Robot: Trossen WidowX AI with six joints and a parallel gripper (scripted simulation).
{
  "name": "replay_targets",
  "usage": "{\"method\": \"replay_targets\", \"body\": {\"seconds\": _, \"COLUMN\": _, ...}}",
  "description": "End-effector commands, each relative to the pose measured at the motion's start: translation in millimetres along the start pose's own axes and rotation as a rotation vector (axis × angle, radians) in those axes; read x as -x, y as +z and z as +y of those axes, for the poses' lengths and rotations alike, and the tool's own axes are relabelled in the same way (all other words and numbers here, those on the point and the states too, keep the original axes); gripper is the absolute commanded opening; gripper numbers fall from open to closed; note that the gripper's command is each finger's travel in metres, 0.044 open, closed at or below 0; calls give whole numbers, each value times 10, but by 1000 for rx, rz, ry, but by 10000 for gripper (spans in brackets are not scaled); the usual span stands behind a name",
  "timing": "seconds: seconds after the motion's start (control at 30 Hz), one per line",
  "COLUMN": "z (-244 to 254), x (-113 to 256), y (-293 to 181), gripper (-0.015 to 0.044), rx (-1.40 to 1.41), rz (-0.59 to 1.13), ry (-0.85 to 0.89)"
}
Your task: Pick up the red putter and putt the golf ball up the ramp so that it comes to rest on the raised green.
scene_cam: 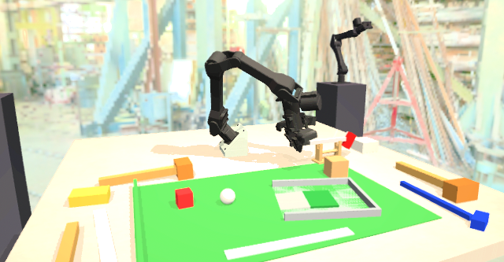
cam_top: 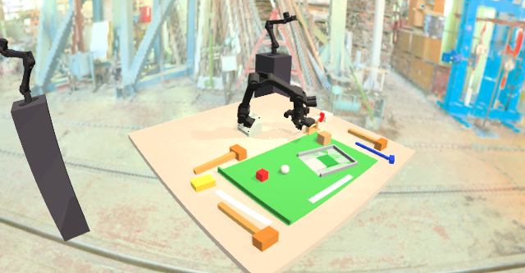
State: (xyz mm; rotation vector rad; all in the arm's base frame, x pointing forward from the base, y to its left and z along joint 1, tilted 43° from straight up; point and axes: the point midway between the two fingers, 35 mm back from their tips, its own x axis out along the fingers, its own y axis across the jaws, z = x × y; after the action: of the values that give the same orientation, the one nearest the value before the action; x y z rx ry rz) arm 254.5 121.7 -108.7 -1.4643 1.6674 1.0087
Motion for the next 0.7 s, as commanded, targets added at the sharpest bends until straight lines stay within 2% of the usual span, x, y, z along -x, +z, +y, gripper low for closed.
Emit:
{"method": "replay_targets", "body": {"seconds": 0.0, "z": -41, "x": 332, "y": 119, "gripper": 0, "rx": -3, "rz": -29, "ry": -19}}
{"method": "replay_targets", "body": {"seconds": 0.2, "z": 0, "x": 704, "y": 193, "gripper": 0, "rx": -3, "rz": -28, "ry": -17}}
{"method": "replay_targets", "body": {"seconds": 0.4, "z": 8, "x": 747, "y": 199, "gripper": 0, "rx": -3, "rz": -28, "ry": -17}}
{"method": "replay_targets", "body": {"seconds": 0.43, "z": 10, "x": 665, "y": 167, "gripper": 0, "rx": -3, "rz": -13, "ry": -14}}
{"method": "replay_targets", "body": {"seconds": 0.67, "z": -116, "x": 879, "y": -286, "gripper": 0, "rx": -297, "rz": 11, "ry": -34}}
